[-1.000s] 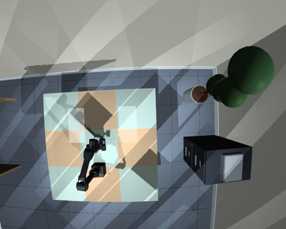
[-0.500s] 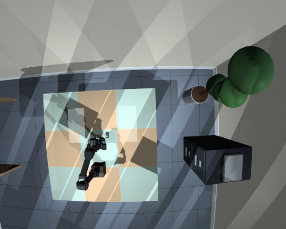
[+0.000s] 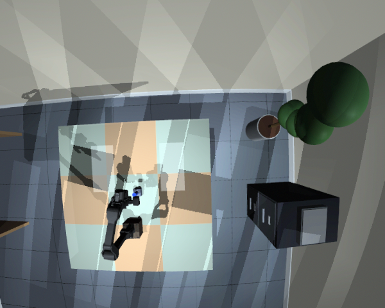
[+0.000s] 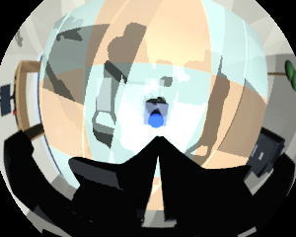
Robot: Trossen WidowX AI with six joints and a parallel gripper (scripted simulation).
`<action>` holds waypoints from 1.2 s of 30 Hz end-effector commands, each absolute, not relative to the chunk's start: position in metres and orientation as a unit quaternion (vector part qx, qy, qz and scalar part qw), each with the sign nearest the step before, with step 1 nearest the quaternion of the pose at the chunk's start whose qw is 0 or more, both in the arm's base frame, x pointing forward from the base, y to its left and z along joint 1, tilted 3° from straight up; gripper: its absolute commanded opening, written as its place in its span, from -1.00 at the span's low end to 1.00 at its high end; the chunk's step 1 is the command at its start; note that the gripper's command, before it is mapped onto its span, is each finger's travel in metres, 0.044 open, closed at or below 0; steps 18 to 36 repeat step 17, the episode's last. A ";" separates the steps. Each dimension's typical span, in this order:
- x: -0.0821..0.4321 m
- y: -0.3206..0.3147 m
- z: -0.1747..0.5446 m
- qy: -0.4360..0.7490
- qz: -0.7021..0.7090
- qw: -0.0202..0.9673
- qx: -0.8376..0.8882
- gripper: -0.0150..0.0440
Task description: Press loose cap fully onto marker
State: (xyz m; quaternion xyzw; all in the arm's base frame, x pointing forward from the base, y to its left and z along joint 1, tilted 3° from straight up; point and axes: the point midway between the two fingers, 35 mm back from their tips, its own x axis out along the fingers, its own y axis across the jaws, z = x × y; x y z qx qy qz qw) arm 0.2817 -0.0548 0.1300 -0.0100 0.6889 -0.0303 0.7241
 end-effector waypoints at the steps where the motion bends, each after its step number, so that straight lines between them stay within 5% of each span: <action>1: 0.278 -0.054 0.135 0.696 -0.031 0.717 -0.007 -0.40; 17: 0.278 -0.054 0.135 0.696 -0.031 0.717 -0.007 1.00; 36: 0.278 -0.054 0.135 0.696 -0.031 0.717 -0.007 1.00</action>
